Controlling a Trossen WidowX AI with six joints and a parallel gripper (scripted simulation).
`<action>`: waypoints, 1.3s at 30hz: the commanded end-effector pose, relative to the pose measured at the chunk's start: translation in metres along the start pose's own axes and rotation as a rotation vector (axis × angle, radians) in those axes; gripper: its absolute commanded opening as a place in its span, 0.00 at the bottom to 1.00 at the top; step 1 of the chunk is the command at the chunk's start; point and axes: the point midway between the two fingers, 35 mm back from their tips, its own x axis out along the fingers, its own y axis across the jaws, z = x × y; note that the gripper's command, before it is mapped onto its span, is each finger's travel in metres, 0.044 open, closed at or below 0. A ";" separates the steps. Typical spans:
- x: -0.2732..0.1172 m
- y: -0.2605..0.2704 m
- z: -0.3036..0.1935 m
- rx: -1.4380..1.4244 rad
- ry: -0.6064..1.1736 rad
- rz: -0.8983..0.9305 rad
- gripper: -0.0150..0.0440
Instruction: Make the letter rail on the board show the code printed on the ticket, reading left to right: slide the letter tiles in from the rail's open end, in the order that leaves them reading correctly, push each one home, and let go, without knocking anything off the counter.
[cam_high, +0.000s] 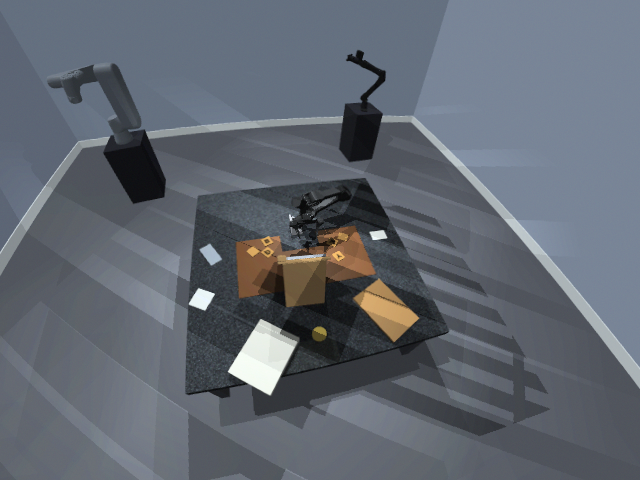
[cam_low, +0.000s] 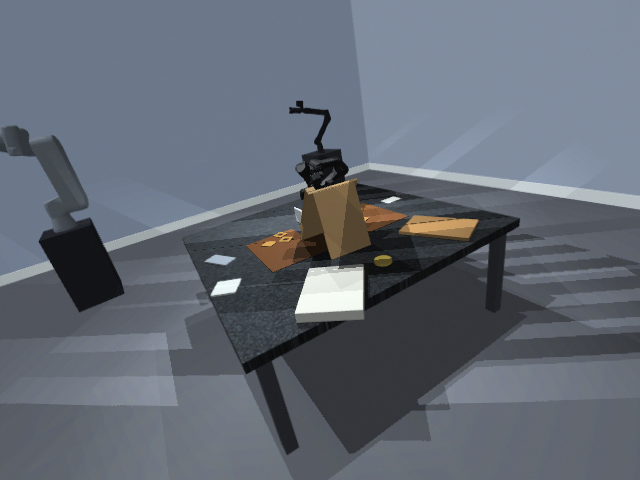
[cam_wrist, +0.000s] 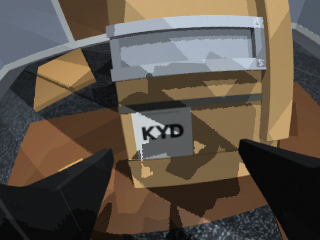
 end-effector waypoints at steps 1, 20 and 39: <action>0.002 -0.001 -0.017 -0.101 0.018 -0.001 1.00; -0.007 -0.012 0.008 -0.309 0.037 -0.039 1.00; -0.064 -0.023 0.099 -1.521 0.050 0.058 1.00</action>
